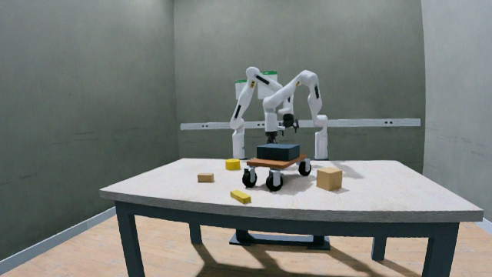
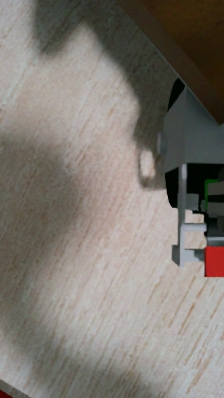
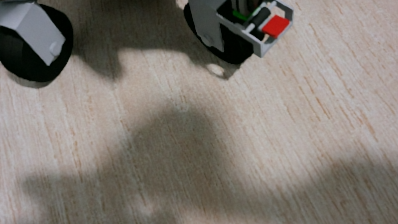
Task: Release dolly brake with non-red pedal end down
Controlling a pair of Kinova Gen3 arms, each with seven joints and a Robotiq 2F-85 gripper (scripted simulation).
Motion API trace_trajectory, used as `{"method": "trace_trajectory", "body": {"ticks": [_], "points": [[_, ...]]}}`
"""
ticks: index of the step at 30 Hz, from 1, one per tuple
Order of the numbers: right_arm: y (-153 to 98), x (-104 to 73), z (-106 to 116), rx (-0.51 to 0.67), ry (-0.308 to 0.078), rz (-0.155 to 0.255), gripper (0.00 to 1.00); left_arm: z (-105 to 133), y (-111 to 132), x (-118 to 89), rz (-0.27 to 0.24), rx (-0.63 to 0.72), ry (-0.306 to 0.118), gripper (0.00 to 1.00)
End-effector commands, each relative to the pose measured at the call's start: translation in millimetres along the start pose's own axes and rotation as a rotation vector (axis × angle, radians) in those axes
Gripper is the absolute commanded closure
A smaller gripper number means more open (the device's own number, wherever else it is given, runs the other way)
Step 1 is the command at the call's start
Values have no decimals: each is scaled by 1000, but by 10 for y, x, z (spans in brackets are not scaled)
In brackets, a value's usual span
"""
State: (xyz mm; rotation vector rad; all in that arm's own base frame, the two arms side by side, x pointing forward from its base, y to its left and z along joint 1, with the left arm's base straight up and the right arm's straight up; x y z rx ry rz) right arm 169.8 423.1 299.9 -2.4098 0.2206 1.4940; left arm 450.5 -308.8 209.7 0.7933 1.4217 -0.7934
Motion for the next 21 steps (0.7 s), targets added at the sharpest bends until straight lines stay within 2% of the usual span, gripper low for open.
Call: {"method": "trace_trajectory", "body": {"ticks": [1, 4, 8, 18, 20, 21], "points": [[-5, -9, -4, 1, 0, -2, 2, 4, 0, -29, 1, 0, -2, 985], [-5, -9, -4, 1, 0, -2, 2, 4, 0, -45, 1, 0, -2, 985], [-5, -9, -4, 1, 0, -2, 2, 4, 0, -175, 1, 0, -2, 985], [-5, -9, -4, 1, 0, -2, 2, 2, -1, -834, 1, 0, -2, 985], [-5, -9, -4, 1, 0, -2, 2, 2, -1, -834, 1, 0, -2, 985], [-5, -9, -4, 1, 0, -2, 2, 2, -1, -904, 1, 0, -2, 985]]}}
Point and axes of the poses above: on each arm, the point where the finger pads meet when closed, its own x axis out along the fingers, its own y axis across the jaws, z = x × y, the point moved 10 cm from there along -x, back along the fingers
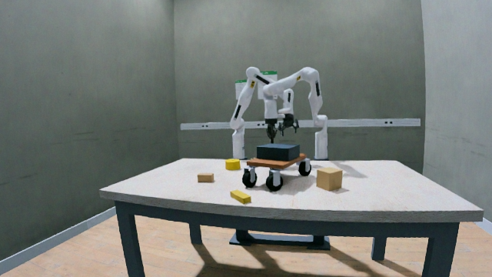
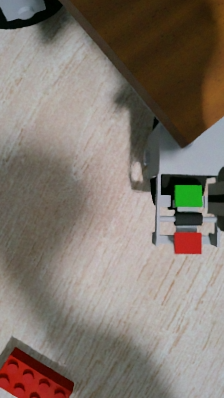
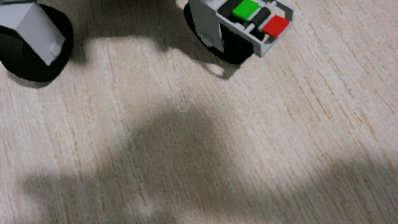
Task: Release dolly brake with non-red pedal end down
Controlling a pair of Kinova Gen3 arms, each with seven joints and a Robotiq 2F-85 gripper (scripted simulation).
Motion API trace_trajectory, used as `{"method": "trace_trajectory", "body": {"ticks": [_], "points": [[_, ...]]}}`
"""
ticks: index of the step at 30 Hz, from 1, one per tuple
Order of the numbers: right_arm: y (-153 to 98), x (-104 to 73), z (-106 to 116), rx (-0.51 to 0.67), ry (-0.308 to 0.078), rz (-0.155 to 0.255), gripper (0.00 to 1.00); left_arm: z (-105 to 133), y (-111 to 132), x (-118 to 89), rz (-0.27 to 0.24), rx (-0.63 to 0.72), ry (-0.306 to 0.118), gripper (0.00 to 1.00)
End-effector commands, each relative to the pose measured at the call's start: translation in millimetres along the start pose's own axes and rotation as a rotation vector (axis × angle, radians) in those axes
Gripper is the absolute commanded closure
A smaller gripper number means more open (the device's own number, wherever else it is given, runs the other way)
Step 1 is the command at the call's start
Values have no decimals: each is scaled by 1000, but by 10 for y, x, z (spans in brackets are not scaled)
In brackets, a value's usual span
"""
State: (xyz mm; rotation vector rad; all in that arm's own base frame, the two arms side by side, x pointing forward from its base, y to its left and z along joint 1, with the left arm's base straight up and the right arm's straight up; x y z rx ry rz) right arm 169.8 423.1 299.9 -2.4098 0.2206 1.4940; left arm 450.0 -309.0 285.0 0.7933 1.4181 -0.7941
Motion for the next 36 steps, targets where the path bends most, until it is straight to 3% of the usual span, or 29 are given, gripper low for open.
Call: {"method": "trace_trajectory", "body": {"ticks": [1, 6, 11, 36], "points": [[-5, -9, -4, 1, 0, -2, 2, 4, 5, -218, 0, -1, 1, 985], [-5, -9, -4, 1, 0, -2, 2, 5, 5, -485, 0, -1, 1, 985], [-5, -9, -4, 1, 0, -2, 2, 5, 5, -609, 0, -1, 1, 985], [-5, -9, -4, 1, 0, -2, 2, 5, 5, -625, 0, -1, 1, 985]]}}
Point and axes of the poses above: on each arm, the point where the finger pads meet when closed, its own x axis out along the fingers, its own y axis across the jaws, z = x × y, the point moved 10 cm from there along -x, back along the fingers
